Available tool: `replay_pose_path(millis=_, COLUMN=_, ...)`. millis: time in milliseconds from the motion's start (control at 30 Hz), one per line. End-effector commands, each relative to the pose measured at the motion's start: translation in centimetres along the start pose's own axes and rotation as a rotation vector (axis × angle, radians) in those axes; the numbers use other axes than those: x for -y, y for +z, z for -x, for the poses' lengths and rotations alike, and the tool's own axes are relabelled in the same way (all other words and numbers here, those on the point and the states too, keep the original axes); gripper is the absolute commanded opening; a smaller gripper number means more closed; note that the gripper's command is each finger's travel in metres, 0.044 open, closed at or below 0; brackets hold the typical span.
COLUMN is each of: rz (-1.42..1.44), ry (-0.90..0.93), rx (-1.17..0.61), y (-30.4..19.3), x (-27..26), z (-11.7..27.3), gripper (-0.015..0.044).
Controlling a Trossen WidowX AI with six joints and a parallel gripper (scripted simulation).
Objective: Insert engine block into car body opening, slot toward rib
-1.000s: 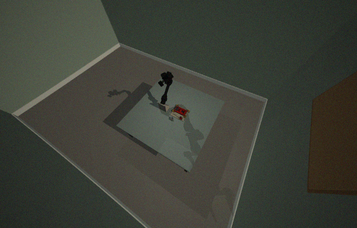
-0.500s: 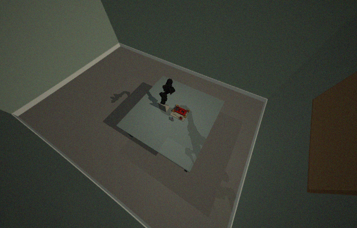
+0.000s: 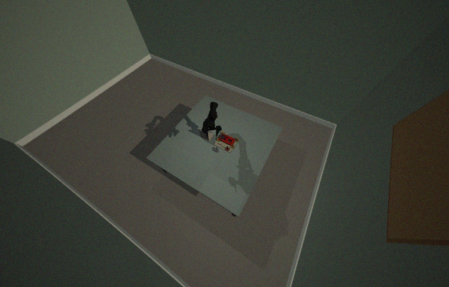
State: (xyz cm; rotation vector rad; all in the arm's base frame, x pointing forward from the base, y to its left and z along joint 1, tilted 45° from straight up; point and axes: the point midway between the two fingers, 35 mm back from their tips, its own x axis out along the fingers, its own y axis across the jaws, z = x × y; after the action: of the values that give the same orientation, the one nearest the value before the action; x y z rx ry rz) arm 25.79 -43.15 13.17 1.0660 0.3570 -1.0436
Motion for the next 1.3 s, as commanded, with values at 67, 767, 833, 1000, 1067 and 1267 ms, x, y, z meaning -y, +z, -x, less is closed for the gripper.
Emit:
replay_pose_path(millis=67, rz=0.066, ry=-0.046, rx=-0.197, y=-5.8, x=1.5, z=-2.1, gripper=0.044)
replay_pose_path(millis=767, rz=0.248, ry=-0.135, rx=-0.878, y=-24.3, x=6.4, z=-1.7, gripper=0.044)
replay_pose_path(millis=833, rz=0.259, ry=-0.14, rx=-0.945, y=-25.9, x=6.9, z=-1.1, gripper=0.044)
replay_pose_path(millis=1000, rz=0.279, ry=-0.151, rx=-1.111, y=-29.6, x=8.0, z=0.6, gripper=0.044)
replay_pose_path(millis=1067, rz=0.284, ry=-0.155, rx=-1.177, y=-30.9, x=8.4, z=1.4, gripper=0.044)
replay_pose_path(millis=1267, rz=0.288, ry=-0.165, rx=-1.37, y=-34.5, x=9.5, z=4.1, gripper=0.044)
